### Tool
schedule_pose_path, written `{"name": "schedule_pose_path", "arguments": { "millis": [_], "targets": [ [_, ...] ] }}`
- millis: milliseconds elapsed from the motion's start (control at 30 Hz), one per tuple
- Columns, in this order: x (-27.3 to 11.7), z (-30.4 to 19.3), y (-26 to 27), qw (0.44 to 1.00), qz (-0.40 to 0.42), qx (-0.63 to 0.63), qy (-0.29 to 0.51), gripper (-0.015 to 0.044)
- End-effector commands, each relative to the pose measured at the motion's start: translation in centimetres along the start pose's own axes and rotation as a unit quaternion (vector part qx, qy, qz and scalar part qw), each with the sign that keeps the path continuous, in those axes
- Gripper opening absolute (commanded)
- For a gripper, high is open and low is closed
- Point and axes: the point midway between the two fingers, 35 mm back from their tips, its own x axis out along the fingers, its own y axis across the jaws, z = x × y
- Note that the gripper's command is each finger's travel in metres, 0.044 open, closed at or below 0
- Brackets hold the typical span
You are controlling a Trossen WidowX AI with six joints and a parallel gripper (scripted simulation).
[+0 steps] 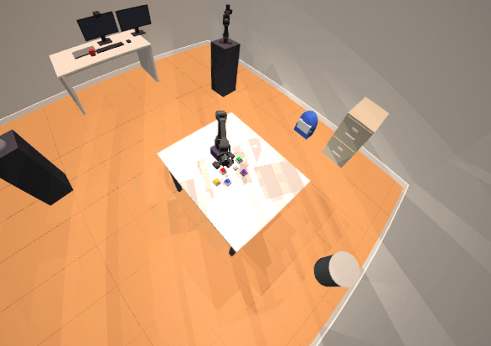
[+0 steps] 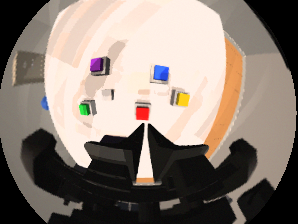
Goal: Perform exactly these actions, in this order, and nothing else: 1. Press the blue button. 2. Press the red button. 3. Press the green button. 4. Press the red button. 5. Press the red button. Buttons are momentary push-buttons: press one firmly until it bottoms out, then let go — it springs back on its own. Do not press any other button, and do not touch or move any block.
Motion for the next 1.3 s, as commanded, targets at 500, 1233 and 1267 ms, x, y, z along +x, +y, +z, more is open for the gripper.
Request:
{"name": "schedule_pose_path", "arguments": {
  "millis": [500,1233,1267],
  "targets": [
    [5.9,-0.9,0.5,1.000,0.008,0.000,0.012,0.0020],
    [7.8,-1.0,0.6,1.000,0.008,0.000,0.012,0.0020],
    [7.8,-1.0,0.6,1.000,0.008,0.000,0.012,0.0020]
  ]
}}
